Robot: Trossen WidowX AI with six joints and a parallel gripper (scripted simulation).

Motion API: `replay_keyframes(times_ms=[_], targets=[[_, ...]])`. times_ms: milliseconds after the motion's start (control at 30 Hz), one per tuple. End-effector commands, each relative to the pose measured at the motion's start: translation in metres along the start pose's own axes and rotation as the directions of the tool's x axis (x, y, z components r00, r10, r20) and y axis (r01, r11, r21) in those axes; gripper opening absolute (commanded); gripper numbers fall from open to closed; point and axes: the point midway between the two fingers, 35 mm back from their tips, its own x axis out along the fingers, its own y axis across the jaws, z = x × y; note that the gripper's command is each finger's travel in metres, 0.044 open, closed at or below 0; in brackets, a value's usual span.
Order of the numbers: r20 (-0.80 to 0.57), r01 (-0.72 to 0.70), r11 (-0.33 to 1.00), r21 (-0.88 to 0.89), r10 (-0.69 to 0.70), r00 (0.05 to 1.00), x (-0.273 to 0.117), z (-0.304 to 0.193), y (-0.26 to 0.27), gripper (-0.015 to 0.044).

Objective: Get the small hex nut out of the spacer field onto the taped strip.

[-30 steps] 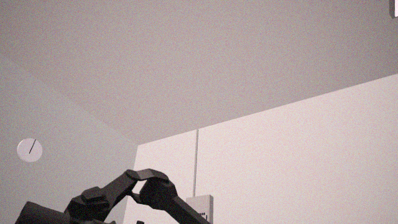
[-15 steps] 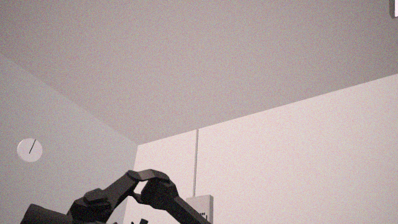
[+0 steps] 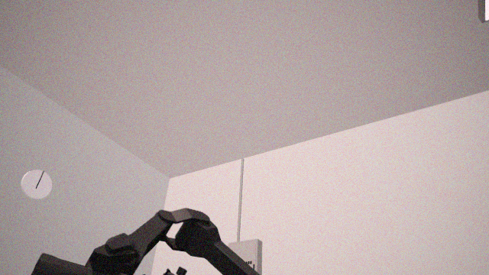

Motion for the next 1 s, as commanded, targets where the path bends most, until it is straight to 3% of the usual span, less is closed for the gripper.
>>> replay_keyframes(times_ms=[0,967], targets=[[-0.005,0.003,1.000,-0.002,-0.003,1.000,-0.001,0.003,-0.001,0.0000],[-0.004,0.002,1.000,-0.003,-0.002,1.000,-0.007,0.024,-0.001,0.0000]])
